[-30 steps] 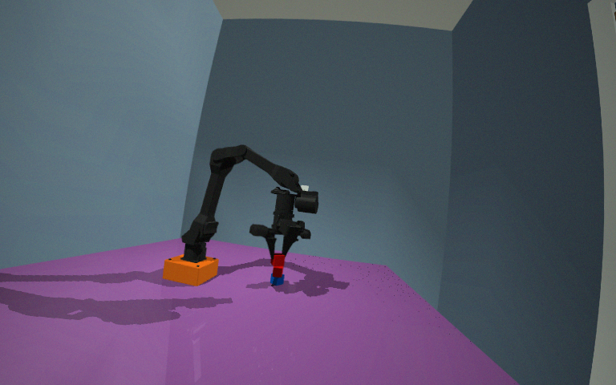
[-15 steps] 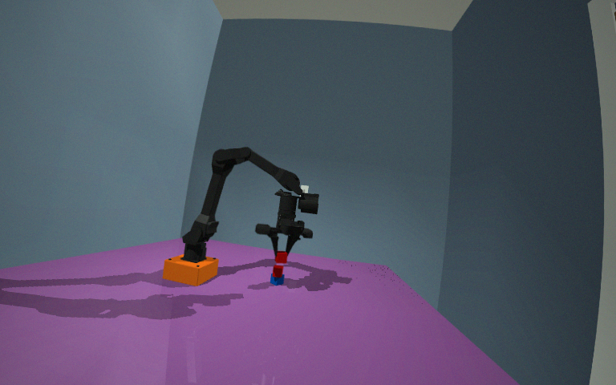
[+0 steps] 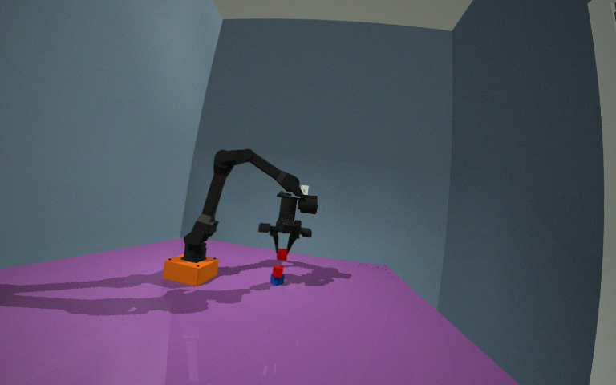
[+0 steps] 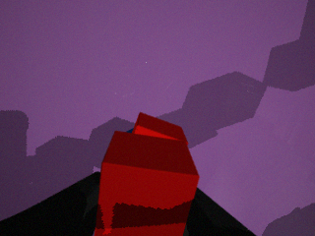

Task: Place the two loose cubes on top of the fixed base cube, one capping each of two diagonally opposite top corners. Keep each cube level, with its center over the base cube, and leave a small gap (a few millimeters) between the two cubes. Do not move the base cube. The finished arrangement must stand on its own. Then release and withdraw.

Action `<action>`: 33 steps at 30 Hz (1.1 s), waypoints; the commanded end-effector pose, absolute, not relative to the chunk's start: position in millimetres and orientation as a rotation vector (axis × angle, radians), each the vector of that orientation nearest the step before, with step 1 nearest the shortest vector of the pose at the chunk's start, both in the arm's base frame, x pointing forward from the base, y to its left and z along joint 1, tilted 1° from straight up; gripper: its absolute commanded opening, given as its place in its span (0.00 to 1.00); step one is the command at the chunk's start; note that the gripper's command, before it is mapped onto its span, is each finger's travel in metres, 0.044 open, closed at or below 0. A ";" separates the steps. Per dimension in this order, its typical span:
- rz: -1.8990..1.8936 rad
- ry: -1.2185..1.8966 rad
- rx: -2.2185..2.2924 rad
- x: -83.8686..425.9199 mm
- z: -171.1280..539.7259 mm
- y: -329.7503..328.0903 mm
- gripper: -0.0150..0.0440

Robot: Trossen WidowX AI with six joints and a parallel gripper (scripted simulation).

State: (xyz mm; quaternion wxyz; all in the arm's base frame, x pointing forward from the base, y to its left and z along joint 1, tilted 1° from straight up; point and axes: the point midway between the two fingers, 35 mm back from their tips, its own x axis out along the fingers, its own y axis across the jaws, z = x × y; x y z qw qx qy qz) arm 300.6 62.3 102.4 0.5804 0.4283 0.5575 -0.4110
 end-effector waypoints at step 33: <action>-1.091 1.253 1.172 286.9 69.9 106.5 0.43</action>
